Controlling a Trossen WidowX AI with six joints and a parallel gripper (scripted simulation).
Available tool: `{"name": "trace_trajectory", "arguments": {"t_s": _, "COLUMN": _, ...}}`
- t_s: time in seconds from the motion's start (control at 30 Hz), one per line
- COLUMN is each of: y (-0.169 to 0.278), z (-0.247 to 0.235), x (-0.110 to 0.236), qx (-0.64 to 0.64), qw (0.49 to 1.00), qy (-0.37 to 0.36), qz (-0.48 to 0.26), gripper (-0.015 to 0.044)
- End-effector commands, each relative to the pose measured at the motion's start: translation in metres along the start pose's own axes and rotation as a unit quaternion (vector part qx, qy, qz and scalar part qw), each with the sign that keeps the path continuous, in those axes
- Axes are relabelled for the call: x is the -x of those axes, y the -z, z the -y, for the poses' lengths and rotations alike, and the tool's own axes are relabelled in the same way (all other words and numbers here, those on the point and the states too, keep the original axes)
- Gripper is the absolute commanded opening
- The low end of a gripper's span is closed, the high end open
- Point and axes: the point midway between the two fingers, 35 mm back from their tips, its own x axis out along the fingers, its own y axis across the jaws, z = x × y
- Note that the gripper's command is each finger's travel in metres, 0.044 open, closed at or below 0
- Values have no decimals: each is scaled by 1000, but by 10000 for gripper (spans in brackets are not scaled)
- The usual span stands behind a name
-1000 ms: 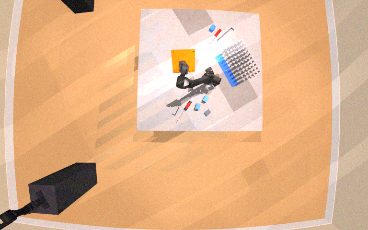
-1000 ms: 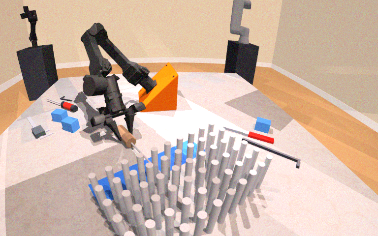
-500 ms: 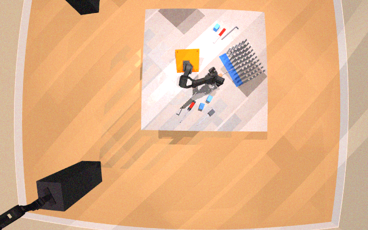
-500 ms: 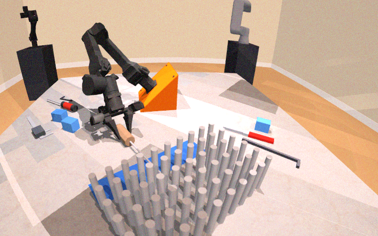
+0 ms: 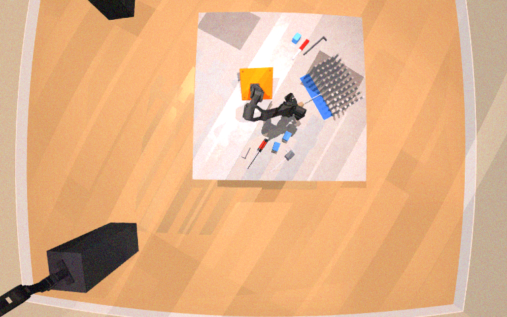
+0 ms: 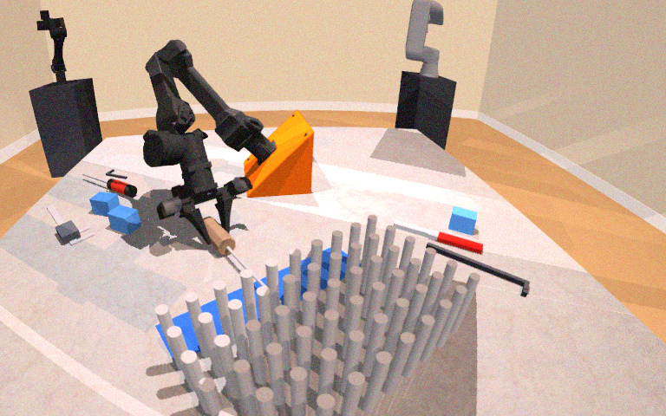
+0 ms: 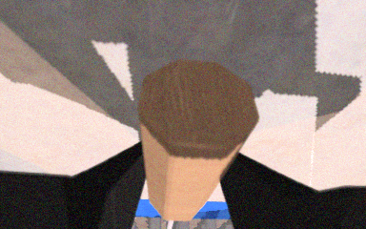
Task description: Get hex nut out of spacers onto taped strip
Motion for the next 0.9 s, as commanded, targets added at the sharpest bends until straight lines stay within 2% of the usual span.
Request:
{"name": "trace_trajectory", "arguments": {"t_s": 0.0, "y": -1, "z": 2, "x": 2, "qx": 3, "qw": 1000, "qy": 3, "qz": -3, "gripper": 0}}
{"name": "trace_trajectory", "arguments": {"t_s": 0.87, "y": -1, "z": 0, "x": 12, "qx": 2, "qw": 1000, "qy": 2, "qz": -3, "gripper": 0}}
